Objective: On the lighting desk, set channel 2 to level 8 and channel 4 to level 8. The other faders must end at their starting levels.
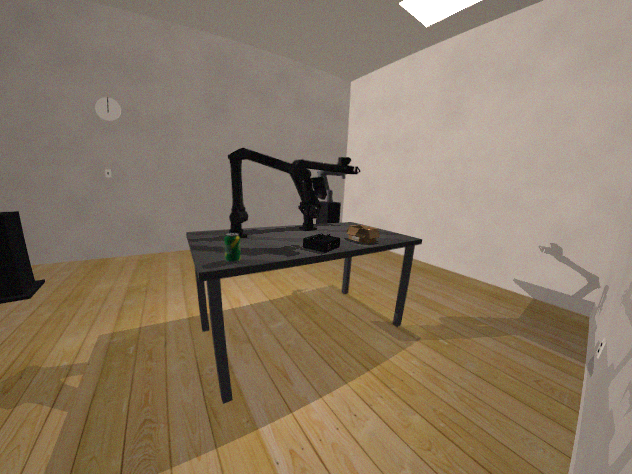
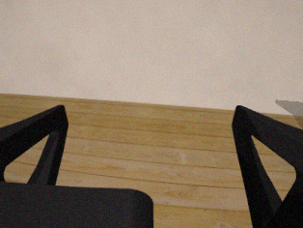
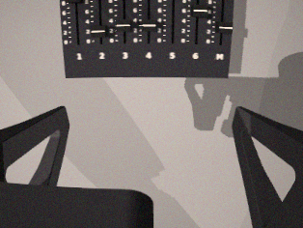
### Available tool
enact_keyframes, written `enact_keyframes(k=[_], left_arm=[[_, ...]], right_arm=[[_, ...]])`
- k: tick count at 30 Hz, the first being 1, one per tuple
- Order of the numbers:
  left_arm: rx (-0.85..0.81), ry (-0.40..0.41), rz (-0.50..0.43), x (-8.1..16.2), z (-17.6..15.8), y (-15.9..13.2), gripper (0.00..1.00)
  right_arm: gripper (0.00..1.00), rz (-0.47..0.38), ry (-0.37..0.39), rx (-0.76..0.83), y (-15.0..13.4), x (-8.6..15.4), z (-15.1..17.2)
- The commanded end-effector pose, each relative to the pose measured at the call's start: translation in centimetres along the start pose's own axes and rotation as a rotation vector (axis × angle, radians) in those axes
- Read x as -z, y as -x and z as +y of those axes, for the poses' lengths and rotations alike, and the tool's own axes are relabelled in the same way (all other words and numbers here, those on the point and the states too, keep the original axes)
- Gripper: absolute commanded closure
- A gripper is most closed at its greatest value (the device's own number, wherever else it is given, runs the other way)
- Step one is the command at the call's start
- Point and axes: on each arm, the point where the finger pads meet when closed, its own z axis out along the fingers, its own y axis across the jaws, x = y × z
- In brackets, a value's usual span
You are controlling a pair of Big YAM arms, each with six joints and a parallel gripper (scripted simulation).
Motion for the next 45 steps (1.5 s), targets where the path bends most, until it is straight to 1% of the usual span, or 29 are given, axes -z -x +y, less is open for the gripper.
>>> enact_keyframes(k=[1,21,22,24,25,26,28,30,34,36,43,45], left_arm=[[-0.012,0.0,-0.028,0.0,0.1,2.0,0.0],[-0.012,0.0,-0.028,0.0,0.1,2.0,0.0],[-0.012,0.0,-0.028,0.0,0.1,2.0,0.0],[-0.012,0.0,-0.028,0.0,0.1,2.0,0.0],[-0.012,0.0,-0.028,0.0,0.1,2.0,0.0],[-0.012,0.0,-0.028,0.0,0.1,2.0,0.0],[-0.012,0.0,-0.028,0.0,0.1,2.0,0.0],[-0.012,0.0,-0.028,0.0,0.1,2.0,0.0],[-0.012,0.0,-0.028,0.0,0.1,2.0,0.0],[-0.012,0.0,-0.028,0.0,0.1,2.0,0.0],[-0.012,0.0,-0.028,0.0,0.1,2.0,0.0],[-0.012,0.0,-0.028,0.0,0.1,2.0,0.0]], right_arm=[[0.0,-0.057,0.018,-0.017,1.2,1.6,0.1],[0.0,-0.057,0.018,-0.017,1.2,1.6,0.1],[0.0,-0.059,0.019,-0.014,1.3,1.7,0.2],[0.0,-0.073,0.025,0.011,3.0,2.4,0.6],[0.0,-0.036,0.012,0.029,2.7,1.6,0.3],[0.0,-0.029,0.013,0.055,2.9,1.6,0.3],[0.0,-0.029,0.013,0.055,2.9,1.6,0.3],[0.0,-0.011,0.013,0.141,3.5,1.7,0.3],[0.0,0.045,0.023,0.415,5.3,1.9,0.4],[0.0,0.064,0.034,0.504,6.4,2.0,0.4],[0.0,0.115,0.091,0.808,9.2,2.2,0.3],[0.0,0.115,0.091,0.808,9.2,2.2,0.3]])
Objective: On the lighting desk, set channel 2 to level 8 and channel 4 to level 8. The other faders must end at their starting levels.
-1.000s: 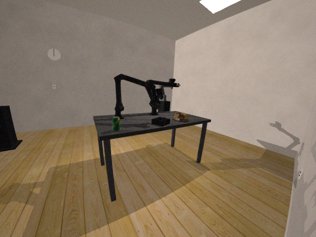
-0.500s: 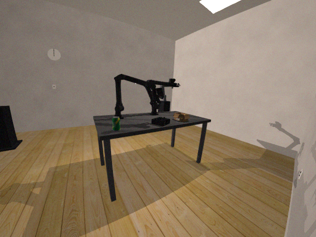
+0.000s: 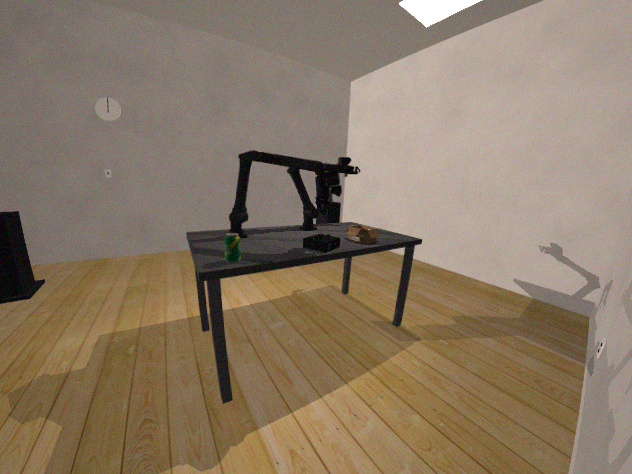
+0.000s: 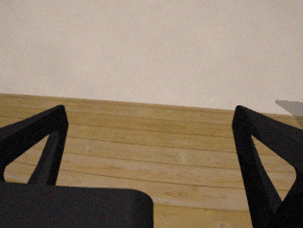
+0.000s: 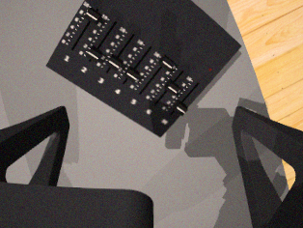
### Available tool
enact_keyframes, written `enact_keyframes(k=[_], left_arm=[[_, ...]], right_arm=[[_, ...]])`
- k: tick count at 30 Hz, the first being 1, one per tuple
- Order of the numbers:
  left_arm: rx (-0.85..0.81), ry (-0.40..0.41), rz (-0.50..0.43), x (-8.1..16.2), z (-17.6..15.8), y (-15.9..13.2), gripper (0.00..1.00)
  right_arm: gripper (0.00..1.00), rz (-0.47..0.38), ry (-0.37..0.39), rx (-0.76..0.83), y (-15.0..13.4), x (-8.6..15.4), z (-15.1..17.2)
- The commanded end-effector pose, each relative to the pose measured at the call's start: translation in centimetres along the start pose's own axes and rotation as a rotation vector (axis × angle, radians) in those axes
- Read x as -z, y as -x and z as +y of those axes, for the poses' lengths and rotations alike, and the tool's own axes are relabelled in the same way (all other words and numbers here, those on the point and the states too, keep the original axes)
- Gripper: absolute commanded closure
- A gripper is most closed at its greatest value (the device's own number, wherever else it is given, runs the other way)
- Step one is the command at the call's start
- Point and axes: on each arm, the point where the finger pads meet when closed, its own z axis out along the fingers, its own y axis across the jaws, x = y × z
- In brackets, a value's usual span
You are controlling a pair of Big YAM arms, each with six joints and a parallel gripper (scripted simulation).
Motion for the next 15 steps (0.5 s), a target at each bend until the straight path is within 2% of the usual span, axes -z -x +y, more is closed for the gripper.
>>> enact_keyframes(k=[1,7,15], left_arm=[[-0.012,0.0,-0.028,-0.02,0.13,2.03,0.0],[-0.012,0.0,-0.028,-0.02,0.13,2.03,0.0],[-0.012,0.0,-0.028,-0.02,0.13,2.03,0.0]], right_arm=[[0.0,0.034,0.032,0.273,1.74,1.19,-0.07],[0.0,0.074,0.071,0.524,1.9,1.23,-0.5],[0.0,0.074,0.07,0.524,1.89,1.23,-0.51]])
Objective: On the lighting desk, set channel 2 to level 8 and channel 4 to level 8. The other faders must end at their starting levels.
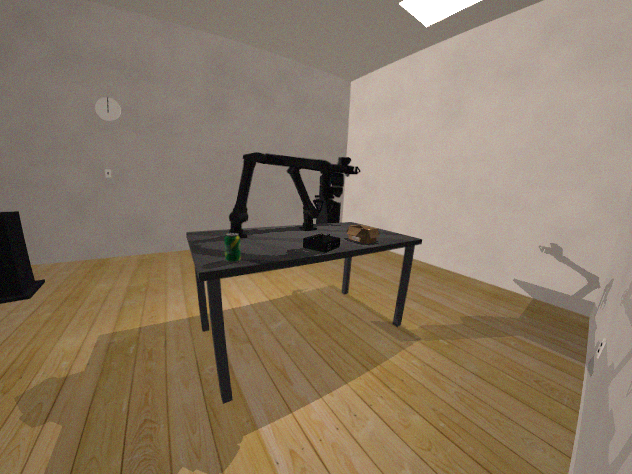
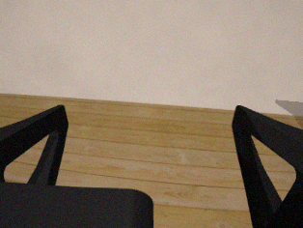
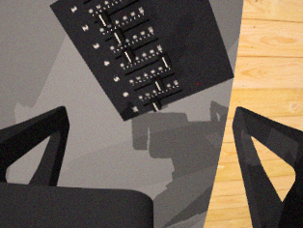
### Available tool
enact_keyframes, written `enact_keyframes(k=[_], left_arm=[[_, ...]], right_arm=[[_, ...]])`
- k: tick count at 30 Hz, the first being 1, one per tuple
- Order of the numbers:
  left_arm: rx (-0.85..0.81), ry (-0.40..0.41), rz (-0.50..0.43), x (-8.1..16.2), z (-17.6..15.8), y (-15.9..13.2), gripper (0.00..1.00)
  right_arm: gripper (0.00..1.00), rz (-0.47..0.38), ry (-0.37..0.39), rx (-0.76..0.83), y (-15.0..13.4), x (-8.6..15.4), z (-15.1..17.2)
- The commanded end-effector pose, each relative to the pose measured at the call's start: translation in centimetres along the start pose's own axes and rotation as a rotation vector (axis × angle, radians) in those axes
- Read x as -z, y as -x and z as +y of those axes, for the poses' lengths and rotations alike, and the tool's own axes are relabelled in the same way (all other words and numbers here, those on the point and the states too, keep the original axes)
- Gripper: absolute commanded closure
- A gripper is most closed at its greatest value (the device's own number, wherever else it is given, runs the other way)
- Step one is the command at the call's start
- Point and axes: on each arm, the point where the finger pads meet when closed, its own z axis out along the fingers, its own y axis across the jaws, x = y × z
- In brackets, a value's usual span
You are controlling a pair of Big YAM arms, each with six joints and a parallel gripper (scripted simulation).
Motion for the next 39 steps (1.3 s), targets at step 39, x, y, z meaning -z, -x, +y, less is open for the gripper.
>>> enact_keyframes(k=[39], left_arm=[[-0.012,0.0,-0.028,0.0,0.1,2.0,0.0]], right_arm=[[0.0,0.012,0.02,0.019,0.5,-0.4,0.0]])
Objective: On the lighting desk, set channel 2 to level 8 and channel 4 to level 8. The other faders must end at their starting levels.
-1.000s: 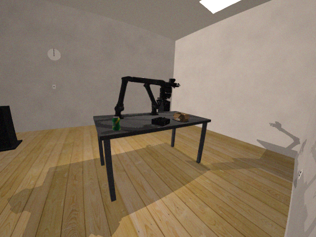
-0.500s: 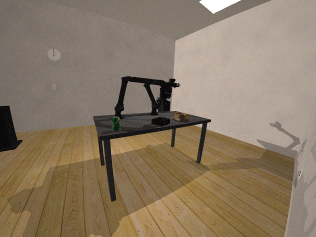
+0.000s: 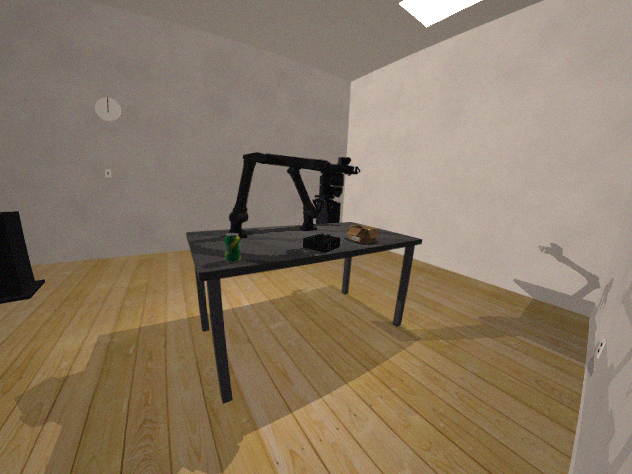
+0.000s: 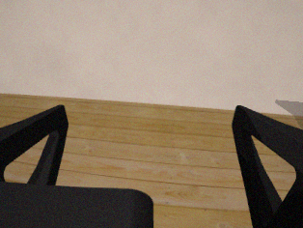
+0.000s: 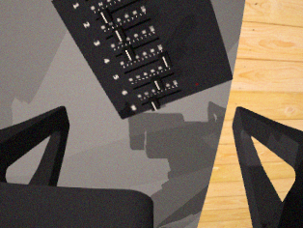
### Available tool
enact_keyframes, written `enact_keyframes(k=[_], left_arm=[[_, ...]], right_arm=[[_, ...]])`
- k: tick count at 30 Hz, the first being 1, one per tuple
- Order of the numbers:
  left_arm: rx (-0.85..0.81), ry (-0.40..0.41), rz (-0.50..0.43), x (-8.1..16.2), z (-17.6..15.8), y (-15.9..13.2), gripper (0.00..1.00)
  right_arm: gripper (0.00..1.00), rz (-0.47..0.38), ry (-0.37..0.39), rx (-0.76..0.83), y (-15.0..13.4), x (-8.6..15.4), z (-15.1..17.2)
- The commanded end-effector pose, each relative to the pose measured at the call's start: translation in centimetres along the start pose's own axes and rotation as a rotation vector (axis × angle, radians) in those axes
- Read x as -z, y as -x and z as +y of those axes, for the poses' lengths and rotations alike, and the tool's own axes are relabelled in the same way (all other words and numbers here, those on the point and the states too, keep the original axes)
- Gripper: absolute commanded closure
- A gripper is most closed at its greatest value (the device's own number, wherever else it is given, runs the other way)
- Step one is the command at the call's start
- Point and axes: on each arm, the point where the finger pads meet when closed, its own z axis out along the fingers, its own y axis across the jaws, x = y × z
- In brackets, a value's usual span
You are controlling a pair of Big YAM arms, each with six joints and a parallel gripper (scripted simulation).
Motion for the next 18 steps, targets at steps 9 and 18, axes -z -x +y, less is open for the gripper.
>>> enact_keyframes(k=[9,18], left_arm=[[-0.012,0.0,-0.028,0.0,0.1,2.0,0.0],[-0.012,0.0,-0.028,0.0,0.1,2.0,0.0]], right_arm=[[0.0,0.008,0.008,-0.448,1.7,-4.5,2.5],[0.0,-0.011,0.007,-0.812,2.4,-6.4,5.3]])
